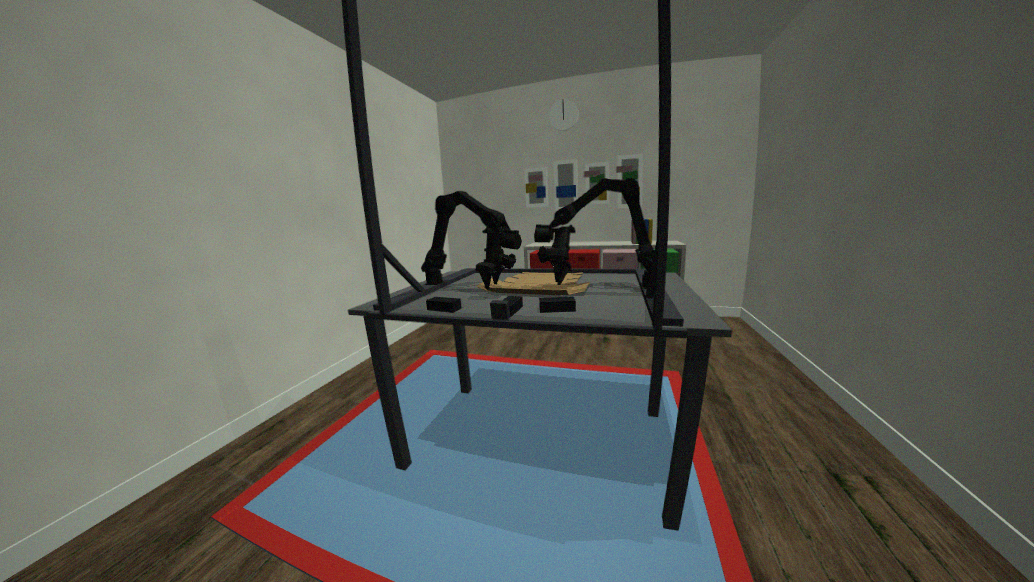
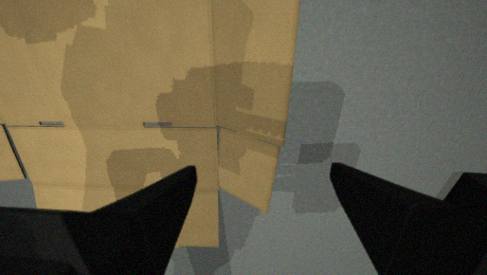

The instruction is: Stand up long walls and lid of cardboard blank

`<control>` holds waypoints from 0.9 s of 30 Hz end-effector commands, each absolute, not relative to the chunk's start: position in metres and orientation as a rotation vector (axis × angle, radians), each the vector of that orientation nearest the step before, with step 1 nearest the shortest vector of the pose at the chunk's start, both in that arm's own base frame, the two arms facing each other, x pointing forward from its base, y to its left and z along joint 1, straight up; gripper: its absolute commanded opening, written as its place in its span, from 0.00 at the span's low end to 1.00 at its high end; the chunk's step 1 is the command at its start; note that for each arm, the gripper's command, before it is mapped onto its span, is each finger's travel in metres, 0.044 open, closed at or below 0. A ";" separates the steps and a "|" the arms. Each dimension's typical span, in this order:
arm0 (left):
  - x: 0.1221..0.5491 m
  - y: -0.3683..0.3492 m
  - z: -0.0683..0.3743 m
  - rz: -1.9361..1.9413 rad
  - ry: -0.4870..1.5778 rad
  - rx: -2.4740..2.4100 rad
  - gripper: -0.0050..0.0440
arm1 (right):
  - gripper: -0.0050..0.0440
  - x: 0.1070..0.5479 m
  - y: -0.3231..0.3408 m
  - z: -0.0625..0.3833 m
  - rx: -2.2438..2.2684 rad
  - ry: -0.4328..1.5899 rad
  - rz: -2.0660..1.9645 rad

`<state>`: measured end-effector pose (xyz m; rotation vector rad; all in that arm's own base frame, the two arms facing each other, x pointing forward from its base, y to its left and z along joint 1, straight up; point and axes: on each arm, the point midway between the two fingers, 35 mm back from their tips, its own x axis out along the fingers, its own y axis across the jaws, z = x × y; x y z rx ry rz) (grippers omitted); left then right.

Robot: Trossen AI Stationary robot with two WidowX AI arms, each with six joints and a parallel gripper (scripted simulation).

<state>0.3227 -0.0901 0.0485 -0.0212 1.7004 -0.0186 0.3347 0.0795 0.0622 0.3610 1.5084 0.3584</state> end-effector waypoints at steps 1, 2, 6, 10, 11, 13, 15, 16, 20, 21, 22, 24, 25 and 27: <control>0.331 -0.089 0.054 0.214 1.700 0.175 0.91 | 0.50 0.340 0.079 0.075 0.351 1.470 0.365; 0.332 -0.096 0.057 0.252 1.677 0.216 0.91 | 0.50 0.340 0.079 0.075 0.351 1.470 0.365; 0.340 -0.106 0.068 0.405 1.563 0.388 0.91 | 0.50 0.340 0.079 0.075 0.351 1.470 0.365; 0.343 -0.110 0.073 0.467 1.503 0.463 0.91 | 0.50 0.340 0.079 0.075 0.351 1.470 0.365; 0.343 -0.110 0.073 0.467 1.503 0.463 0.91 | 0.50 0.340 0.079 0.075 0.351 1.470 0.365; 0.343 -0.110 0.073 0.467 1.503 0.463 0.91 | 0.50 0.340 0.079 0.075 0.351 1.470 0.365; 0.343 -0.110 0.073 0.467 1.503 0.463 0.91 | 0.50 0.340 0.079 0.075 0.351 1.470 0.365; 0.343 -0.110 0.073 0.467 1.503 0.463 0.91 | 0.50 0.340 0.079 0.075 0.351 1.470 0.365; 0.343 -0.110 0.073 0.467 1.503 0.463 0.81 | 0.50 0.341 0.079 0.074 0.378 1.478 0.340; 0.343 -0.110 0.073 0.467 1.503 0.463 0.76 | 0.50 0.342 0.078 0.074 0.411 1.488 0.309; 0.343 -0.110 0.073 0.467 1.503 0.463 0.71 | 0.50 0.344 0.077 0.073 0.457 1.501 0.264; 0.343 -0.110 0.073 0.467 1.503 0.463 0.62 | 0.50 0.349 0.073 0.071 0.589 1.534 0.134; 0.343 -0.110 0.073 0.467 1.503 0.463 0.57 | 0.50 0.352 0.071 0.070 0.634 1.544 0.086; 0.343 -0.110 0.073 0.467 1.503 0.463 0.47 | 0.50 0.355 0.069 0.068 0.711 1.558 0.007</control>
